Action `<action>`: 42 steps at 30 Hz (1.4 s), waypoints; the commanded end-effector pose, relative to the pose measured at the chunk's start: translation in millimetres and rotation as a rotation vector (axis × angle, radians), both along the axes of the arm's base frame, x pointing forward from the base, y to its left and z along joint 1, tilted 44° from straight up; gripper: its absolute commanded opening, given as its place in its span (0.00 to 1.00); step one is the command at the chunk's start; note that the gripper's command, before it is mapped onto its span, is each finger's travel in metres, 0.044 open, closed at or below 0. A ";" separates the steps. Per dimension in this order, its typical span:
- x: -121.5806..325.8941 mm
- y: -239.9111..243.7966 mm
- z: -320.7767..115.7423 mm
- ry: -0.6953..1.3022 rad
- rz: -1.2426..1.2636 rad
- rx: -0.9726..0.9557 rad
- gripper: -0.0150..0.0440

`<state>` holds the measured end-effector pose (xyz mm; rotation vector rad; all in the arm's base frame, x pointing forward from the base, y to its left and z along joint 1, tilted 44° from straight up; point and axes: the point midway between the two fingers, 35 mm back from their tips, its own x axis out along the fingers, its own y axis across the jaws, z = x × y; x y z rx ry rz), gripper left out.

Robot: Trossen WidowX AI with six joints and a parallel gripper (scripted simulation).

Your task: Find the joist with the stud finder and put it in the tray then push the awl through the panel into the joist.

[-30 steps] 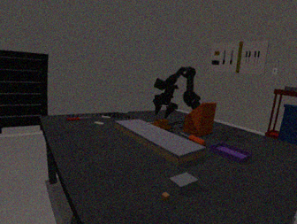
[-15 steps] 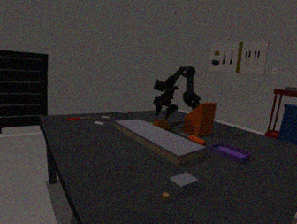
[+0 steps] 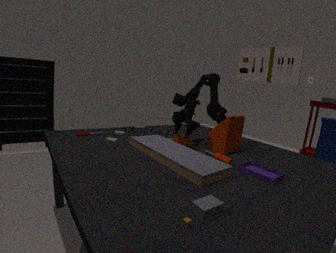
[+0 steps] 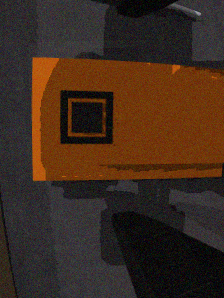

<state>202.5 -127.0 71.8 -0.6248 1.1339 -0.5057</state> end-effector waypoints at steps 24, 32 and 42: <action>-1.9 -19.7 -23.0 0.007 0.005 -0.001 0.82; -1.9 -19.7 -23.0 0.007 0.005 -0.001 0.73; -1.9 -19.7 -23.0 0.007 0.005 -0.001 0.62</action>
